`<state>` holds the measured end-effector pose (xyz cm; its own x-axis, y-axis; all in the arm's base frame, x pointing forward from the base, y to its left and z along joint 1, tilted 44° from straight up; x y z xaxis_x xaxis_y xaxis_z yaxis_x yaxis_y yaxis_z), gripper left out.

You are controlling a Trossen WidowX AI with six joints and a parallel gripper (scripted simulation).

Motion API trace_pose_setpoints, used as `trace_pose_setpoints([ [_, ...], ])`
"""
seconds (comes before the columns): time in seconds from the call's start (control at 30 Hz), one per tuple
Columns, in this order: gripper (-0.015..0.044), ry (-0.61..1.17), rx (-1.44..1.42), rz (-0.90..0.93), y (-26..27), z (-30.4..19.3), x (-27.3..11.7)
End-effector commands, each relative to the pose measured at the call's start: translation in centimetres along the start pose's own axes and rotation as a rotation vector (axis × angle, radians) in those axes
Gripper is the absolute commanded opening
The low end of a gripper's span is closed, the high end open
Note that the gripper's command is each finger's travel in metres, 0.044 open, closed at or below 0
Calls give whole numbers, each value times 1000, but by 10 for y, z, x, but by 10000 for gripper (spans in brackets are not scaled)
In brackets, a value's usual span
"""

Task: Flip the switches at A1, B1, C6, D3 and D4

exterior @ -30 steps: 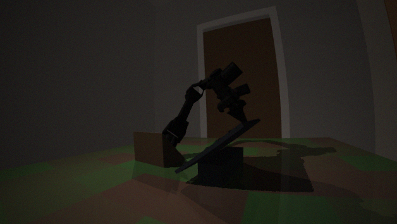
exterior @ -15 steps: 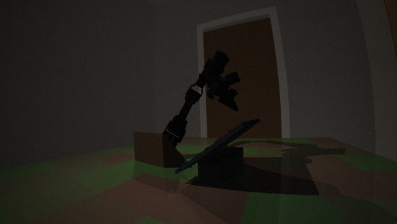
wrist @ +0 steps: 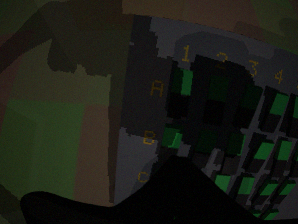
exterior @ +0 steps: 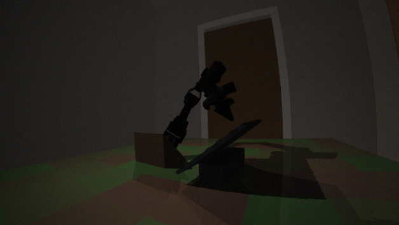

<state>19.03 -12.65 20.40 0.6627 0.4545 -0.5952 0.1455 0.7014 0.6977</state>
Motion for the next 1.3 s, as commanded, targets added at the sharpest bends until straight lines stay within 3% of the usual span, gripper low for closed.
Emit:
trace_pose_setpoints([
  [0.0,0,15,0,1,2,-1,15],
  [1.27,0,14,-1,2,2,-1,39],
])
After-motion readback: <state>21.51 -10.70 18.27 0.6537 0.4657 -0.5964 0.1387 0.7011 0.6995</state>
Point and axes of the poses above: the point midway between the two fingers, 35 mm back from their tips, its own x axis out along the fingers, its own y axis across the jaws, z = x × y, the point moved 8 cm from there along -x, back along the fingers, and after that the axes turned 2 degrees about x, right-handed, at the moved point
